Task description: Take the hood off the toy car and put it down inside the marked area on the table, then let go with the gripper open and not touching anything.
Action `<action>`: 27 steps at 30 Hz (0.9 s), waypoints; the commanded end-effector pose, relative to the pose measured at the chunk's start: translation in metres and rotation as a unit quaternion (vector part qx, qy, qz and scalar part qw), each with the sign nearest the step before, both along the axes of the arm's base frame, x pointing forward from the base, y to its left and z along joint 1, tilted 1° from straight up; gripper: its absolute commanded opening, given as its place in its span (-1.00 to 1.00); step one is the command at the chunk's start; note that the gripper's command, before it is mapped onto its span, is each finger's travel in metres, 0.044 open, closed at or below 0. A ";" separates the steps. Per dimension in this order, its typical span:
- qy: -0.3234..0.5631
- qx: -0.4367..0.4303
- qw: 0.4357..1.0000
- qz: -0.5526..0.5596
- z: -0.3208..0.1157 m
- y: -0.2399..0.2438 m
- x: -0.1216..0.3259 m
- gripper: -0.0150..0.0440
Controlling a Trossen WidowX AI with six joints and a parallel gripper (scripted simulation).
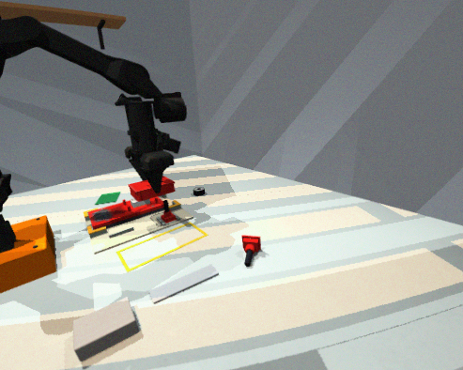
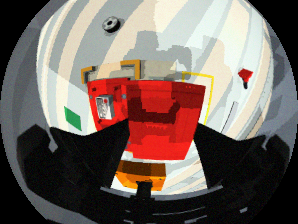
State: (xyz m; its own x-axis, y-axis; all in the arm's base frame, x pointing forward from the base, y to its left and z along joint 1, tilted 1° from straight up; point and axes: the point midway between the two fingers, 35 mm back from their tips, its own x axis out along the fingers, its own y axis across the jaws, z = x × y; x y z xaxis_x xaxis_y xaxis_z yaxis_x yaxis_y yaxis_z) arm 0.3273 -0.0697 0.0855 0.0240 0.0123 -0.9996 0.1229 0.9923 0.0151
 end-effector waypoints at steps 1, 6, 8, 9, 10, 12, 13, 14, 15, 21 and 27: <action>-0.001 -0.001 1.000 0.001 0.002 -0.023 -0.006 -0.49; 0.000 -0.002 1.000 0.001 0.002 -0.046 -0.014 -0.49; 0.000 -0.003 1.000 0.002 0.003 -0.056 -0.018 -0.49; 0.000 -0.003 1.000 0.002 0.003 -0.060 -0.020 -0.49; 0.000 -0.003 1.000 0.002 0.003 -0.065 -0.022 -0.49; 0.000 -0.003 1.000 0.002 0.003 -0.074 -0.026 -0.49; 0.000 -0.003 1.000 0.002 0.003 -0.079 -0.029 -0.49; 0.000 -0.004 1.000 0.002 0.003 -0.083 -0.031 -0.49; 0.000 -0.004 1.000 0.002 0.003 -0.087 -0.033 -0.49; 0.000 -0.004 1.000 0.002 0.003 -0.090 -0.035 -0.49; 0.000 -0.004 1.000 0.002 -0.001 -0.090 -0.034 -0.49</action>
